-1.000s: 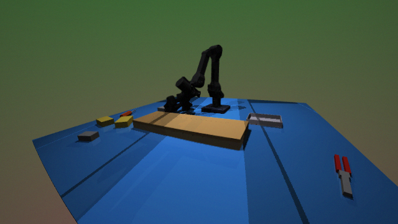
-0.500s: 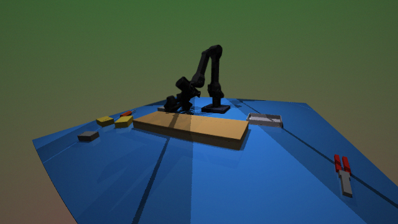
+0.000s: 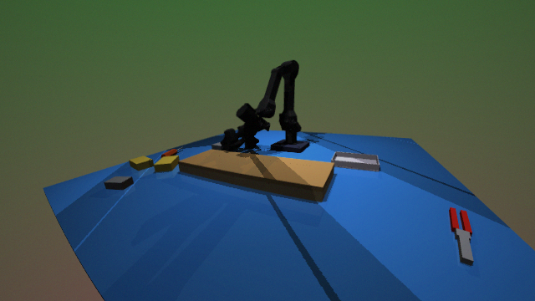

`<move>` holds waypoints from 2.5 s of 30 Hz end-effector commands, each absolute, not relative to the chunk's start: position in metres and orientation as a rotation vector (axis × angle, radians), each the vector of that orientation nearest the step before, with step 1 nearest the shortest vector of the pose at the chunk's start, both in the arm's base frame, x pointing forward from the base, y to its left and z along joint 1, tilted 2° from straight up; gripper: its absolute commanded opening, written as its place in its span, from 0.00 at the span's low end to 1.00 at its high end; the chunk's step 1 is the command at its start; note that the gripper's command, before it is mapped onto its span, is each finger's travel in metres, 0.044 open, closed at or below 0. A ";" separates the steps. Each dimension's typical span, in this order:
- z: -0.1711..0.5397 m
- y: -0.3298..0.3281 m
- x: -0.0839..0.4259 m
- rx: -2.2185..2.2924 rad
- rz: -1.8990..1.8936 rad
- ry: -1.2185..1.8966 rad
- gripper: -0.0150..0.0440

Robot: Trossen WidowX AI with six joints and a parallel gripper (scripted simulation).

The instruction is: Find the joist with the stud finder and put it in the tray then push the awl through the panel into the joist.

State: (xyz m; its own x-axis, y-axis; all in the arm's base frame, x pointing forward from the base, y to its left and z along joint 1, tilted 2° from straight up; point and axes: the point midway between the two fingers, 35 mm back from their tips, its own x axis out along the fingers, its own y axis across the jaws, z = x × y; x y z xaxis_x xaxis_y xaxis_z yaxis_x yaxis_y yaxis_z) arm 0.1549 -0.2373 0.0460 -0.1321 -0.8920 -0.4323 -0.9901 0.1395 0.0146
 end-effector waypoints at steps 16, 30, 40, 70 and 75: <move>0.043 -0.235 0.156 -1.825 0.454 2.089 0.90; 0.043 -0.235 0.156 -1.825 0.454 2.089 0.90; 0.044 -0.236 0.155 -1.825 0.445 2.094 0.90; 0.047 -0.235 0.156 -1.823 0.430 2.101 1.00; 0.048 -0.231 0.157 -1.821 0.431 2.100 1.00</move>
